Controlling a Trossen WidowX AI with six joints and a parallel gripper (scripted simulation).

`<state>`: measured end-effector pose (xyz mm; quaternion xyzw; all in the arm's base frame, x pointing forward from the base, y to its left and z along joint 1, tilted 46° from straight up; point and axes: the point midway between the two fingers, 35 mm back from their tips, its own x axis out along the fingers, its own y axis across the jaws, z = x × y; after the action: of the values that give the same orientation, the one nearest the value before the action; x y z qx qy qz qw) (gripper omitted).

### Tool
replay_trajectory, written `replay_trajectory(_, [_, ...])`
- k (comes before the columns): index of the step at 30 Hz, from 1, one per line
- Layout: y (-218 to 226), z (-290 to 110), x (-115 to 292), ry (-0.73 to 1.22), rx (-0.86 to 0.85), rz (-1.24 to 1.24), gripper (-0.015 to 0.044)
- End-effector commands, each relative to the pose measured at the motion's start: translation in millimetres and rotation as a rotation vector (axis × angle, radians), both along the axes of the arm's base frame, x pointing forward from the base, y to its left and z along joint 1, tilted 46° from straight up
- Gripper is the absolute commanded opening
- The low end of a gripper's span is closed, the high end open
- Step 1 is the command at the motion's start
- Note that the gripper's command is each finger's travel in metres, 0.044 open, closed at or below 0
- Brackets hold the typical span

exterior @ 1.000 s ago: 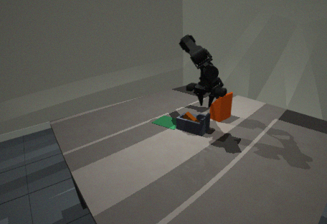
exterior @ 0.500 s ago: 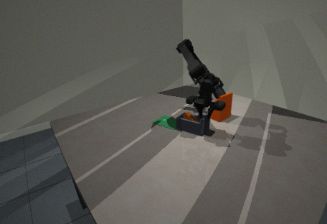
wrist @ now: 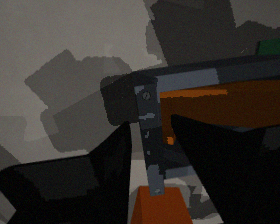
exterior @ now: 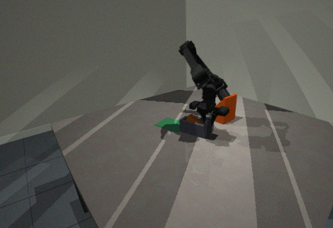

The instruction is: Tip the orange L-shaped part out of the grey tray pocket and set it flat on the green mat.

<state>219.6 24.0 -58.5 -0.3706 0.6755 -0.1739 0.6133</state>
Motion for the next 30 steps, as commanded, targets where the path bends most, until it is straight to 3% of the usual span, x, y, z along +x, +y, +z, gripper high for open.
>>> replay_trajectory(1, [-5.3, -5.1, -0.8, 0.007, -0.005, 0.006, 0.0180])
replay_trajectory(30, [-13.6, -15.4, 0.2, -0.001, 0.003, 0.008, 0.0180])
